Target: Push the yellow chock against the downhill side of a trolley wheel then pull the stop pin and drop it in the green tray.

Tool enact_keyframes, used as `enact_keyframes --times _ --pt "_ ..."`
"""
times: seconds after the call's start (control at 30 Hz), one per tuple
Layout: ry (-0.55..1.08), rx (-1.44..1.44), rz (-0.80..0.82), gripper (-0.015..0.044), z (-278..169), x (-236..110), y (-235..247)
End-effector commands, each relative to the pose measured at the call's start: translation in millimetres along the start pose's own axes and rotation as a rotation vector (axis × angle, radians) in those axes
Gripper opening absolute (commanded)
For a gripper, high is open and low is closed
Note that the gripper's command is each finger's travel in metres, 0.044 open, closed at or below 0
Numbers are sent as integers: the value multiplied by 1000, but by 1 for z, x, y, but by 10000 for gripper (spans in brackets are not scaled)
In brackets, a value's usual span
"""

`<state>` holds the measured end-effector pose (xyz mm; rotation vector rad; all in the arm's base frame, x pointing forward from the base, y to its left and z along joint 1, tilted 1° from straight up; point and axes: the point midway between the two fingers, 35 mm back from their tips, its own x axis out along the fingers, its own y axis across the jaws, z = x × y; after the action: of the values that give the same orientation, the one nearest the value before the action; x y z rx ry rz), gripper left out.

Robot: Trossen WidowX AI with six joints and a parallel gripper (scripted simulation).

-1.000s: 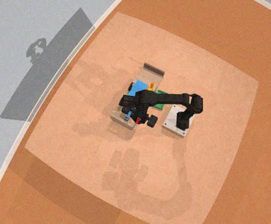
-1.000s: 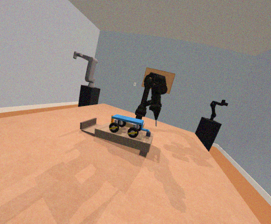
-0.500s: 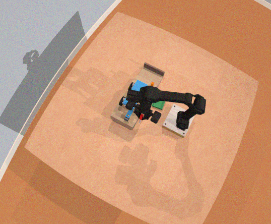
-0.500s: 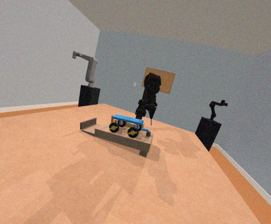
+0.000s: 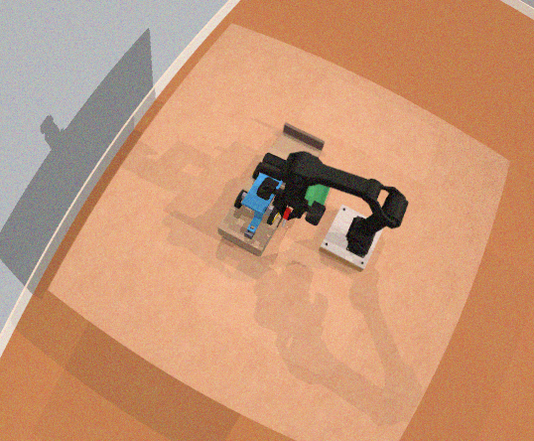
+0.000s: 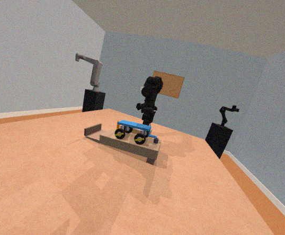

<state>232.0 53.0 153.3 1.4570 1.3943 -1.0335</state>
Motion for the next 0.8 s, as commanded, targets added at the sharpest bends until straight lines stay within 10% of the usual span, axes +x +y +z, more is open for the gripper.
enact_keyframes --times 0.0,0.77 --pt "3 0 -6 0 12 -1 -1" --pt "-5 0 -7 0 99 -10 -3"
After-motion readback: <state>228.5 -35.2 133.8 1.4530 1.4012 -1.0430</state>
